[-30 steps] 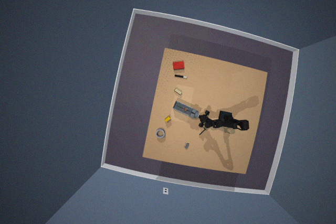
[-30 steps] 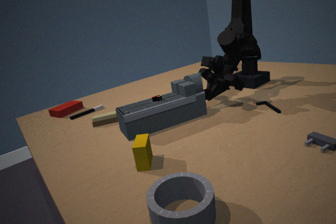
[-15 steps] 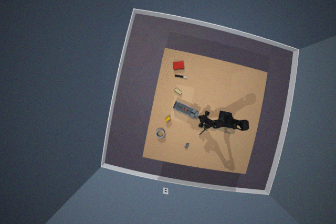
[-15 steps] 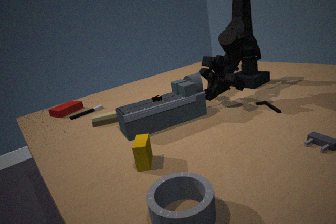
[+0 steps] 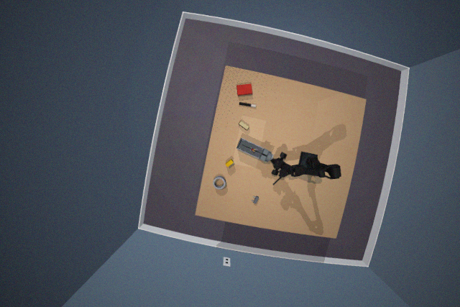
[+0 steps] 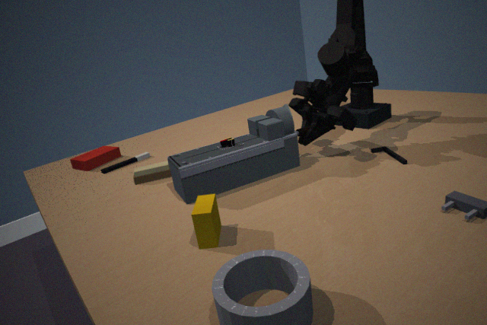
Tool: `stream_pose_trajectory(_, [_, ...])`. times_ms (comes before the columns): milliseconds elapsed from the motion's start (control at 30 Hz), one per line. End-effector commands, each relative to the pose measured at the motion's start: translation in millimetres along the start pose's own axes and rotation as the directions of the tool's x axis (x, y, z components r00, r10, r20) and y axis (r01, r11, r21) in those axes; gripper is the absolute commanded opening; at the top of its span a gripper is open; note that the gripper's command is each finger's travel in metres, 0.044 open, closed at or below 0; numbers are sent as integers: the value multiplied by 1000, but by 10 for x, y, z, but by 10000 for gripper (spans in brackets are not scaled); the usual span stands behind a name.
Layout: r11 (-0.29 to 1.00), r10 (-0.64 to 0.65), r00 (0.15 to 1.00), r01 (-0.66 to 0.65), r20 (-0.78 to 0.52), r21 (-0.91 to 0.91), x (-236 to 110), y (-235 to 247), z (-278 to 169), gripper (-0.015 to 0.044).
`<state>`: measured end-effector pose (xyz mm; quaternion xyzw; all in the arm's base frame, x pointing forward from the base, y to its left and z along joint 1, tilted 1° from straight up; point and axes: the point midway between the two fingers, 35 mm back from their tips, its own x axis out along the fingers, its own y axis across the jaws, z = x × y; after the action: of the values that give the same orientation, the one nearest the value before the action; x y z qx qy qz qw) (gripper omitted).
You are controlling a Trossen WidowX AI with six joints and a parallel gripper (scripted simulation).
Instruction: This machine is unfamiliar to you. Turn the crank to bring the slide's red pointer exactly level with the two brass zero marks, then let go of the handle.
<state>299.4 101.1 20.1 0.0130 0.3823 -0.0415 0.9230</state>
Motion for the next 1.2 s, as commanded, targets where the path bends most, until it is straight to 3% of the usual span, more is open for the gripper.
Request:
stream_pose_trajectory(0, [1000, 22, 1000, -22, 8, -3, -36, 81, 30, 0])
stream_pose_trajectory(1167, [1000, 23, 1000, -23, 8, -2, -187, 169, 169, 0])
